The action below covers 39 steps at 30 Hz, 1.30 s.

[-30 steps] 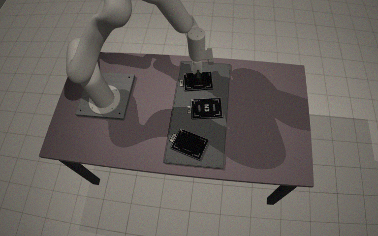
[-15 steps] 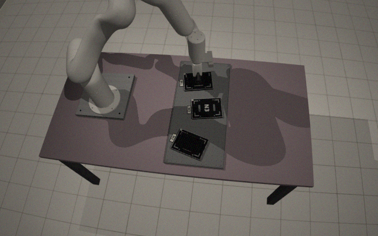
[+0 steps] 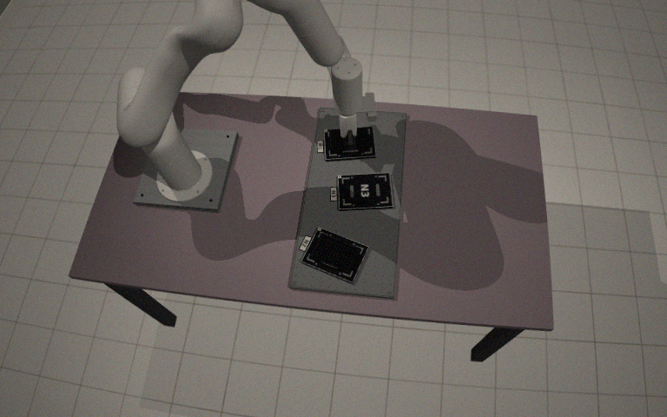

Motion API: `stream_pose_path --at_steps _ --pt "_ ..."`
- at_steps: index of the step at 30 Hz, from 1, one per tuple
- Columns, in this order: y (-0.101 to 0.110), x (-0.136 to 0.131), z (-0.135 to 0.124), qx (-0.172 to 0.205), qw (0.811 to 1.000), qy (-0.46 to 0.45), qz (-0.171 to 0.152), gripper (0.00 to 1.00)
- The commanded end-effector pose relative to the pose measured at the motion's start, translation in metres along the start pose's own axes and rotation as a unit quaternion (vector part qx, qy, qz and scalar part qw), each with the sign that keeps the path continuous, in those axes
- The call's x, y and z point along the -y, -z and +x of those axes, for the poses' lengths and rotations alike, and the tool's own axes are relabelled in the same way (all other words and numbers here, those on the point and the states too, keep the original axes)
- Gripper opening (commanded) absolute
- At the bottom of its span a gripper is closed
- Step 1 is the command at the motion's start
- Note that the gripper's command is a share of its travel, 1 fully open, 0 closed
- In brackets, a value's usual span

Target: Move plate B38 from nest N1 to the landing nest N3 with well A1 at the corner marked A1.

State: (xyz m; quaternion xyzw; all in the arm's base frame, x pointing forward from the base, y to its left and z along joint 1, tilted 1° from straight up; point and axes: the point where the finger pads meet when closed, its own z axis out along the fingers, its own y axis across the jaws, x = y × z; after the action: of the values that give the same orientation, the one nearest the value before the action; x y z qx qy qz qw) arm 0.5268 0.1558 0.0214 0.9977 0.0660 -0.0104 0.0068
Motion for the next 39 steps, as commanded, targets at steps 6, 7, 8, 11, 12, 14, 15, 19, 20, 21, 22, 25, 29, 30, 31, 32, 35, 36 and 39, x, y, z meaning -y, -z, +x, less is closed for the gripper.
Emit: stream_pose_path --at_steps 6,7,8,11,12,14,15,19,20,21,22,25,29,30,31,32,35,36,39 --pt "-0.002 0.0 0.001 -0.001 1.0 0.0 0.0 1.0" --pt "-0.003 0.0 0.001 -0.001 1.0 0.0 0.0 1.0" --pt "-0.003 0.0 0.001 -0.001 1.0 0.0 0.0 1.0" --pt "-0.004 0.0 0.001 -0.001 1.0 0.0 0.0 1.0" --pt "-0.005 0.0 0.001 -0.001 1.0 0.0 0.0 1.0" --pt "-0.006 0.0 0.001 -0.001 1.0 0.0 0.0 1.0" --pt "-0.007 0.0 0.001 -0.001 1.0 0.0 0.0 1.0" --pt "-0.009 0.0 0.001 -0.001 1.0 0.0 0.0 1.0" --pt "-0.01 0.0 0.001 -0.001 1.0 0.0 0.0 1.0" --pt "-0.011 0.0 0.001 -0.001 1.0 0.0 0.0 1.0" --pt "-0.011 0.0 0.001 -0.001 1.0 0.0 0.0 1.0" --pt "-0.013 0.0 0.001 -0.001 1.0 0.0 0.0 1.0" --pt "-0.015 0.0 0.001 -0.001 1.0 0.0 0.0 1.0" --pt "-0.015 0.0 0.001 -0.001 1.0 0.0 0.0 1.0" --pt "-0.016 0.0 0.001 -0.001 1.0 0.0 0.0 1.0" --pt "-0.017 0.0 0.001 -0.001 1.0 0.0 0.0 1.0" --pt "-0.019 0.0 0.001 -0.001 1.0 0.0 0.0 1.0" --pt "-0.019 0.0 0.001 -0.001 1.0 0.0 0.0 1.0" --pt "-0.019 0.0 0.001 -0.001 1.0 0.0 0.0 1.0"
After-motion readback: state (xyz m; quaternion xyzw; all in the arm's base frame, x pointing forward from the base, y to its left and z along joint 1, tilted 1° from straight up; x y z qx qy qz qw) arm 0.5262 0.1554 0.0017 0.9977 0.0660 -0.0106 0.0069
